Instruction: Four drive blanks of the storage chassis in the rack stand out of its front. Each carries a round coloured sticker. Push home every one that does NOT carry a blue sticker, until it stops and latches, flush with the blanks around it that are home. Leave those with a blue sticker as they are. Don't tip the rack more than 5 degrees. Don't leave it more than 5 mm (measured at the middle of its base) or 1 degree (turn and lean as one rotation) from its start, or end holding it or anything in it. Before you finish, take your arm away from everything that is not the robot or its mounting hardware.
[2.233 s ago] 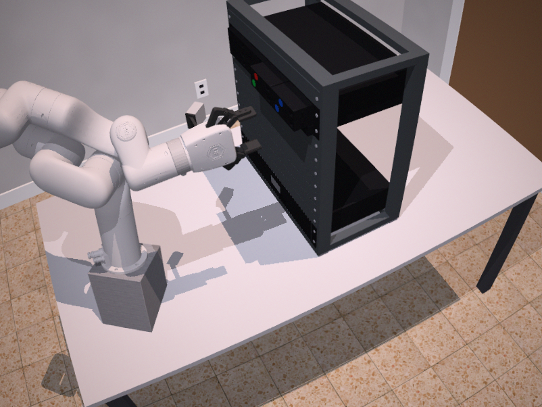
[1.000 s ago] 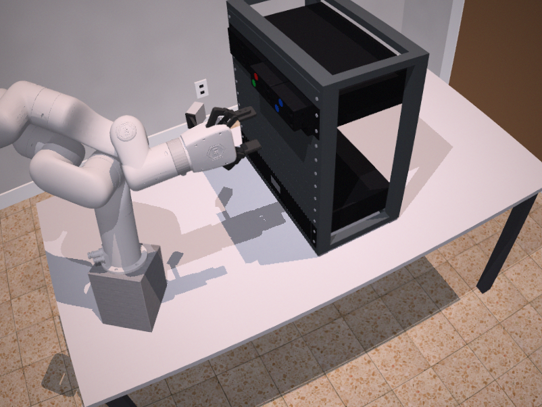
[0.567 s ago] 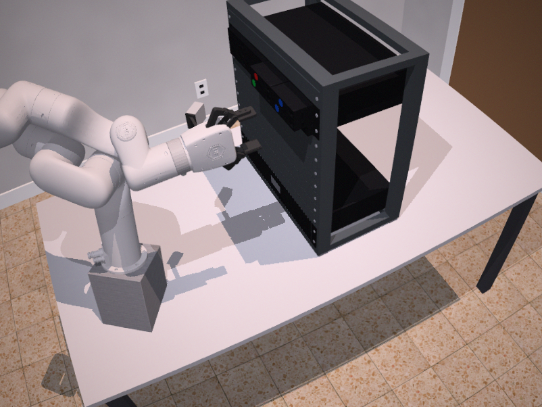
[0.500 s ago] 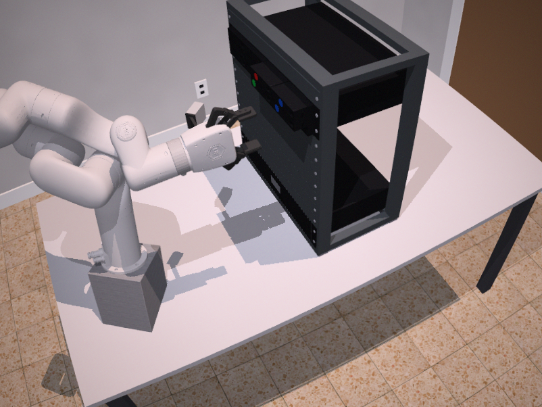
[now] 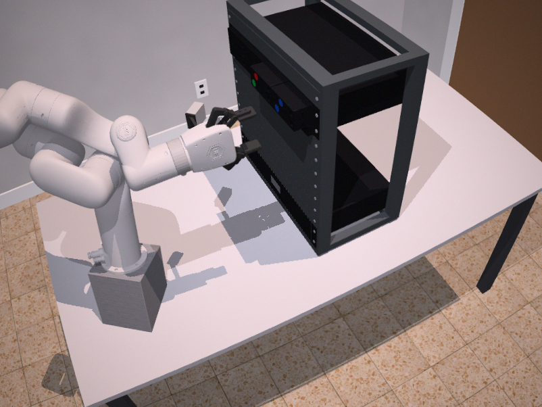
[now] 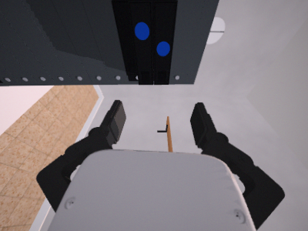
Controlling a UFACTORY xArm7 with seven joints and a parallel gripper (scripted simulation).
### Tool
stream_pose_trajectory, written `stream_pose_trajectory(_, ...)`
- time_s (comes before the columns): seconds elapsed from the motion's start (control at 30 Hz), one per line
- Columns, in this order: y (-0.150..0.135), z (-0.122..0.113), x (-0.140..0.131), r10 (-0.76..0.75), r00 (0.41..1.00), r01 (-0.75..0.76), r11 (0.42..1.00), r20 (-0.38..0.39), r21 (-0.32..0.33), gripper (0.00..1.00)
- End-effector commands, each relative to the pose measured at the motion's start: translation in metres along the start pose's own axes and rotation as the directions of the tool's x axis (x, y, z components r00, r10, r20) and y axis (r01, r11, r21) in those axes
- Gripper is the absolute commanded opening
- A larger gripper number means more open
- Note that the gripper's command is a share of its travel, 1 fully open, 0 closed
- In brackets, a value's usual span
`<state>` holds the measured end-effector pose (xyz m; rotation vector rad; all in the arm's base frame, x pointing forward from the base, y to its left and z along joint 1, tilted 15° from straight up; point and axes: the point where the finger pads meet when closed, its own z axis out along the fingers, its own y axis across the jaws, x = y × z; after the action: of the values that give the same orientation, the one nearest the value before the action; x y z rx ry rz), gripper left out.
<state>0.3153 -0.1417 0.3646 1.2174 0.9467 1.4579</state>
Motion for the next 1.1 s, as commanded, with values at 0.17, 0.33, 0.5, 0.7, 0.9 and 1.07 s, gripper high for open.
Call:
stream_pose_trajectory(0.17, -0.0195, 0.0083, 0.0631, 0.006, 0.998, -0.003, 0.998, -0.068, 0.055, 1.0)
stream_pose_trajectory(0.33, -0.0195, 0.0083, 0.0631, 0.006, 0.998, -0.003, 0.998, -0.068, 0.055, 1.0)
stream_pose_trajectory(0.5, -0.0195, 0.0083, 0.0631, 0.006, 0.998, -0.003, 0.998, -0.068, 0.055, 1.0)
stream_pose_trajectory(0.7, -0.0195, 0.0083, 0.0631, 0.006, 0.998, -0.003, 0.998, -0.068, 0.055, 1.0)
stream_pose_trajectory(0.9, -0.0195, 0.0083, 0.0631, 0.006, 0.998, -0.003, 0.998, -0.068, 0.055, 1.0)
stream_pose_trajectory(1.07, -0.0195, 0.0083, 0.0631, 0.006, 0.998, -0.003, 0.998, -0.068, 0.055, 1.0)
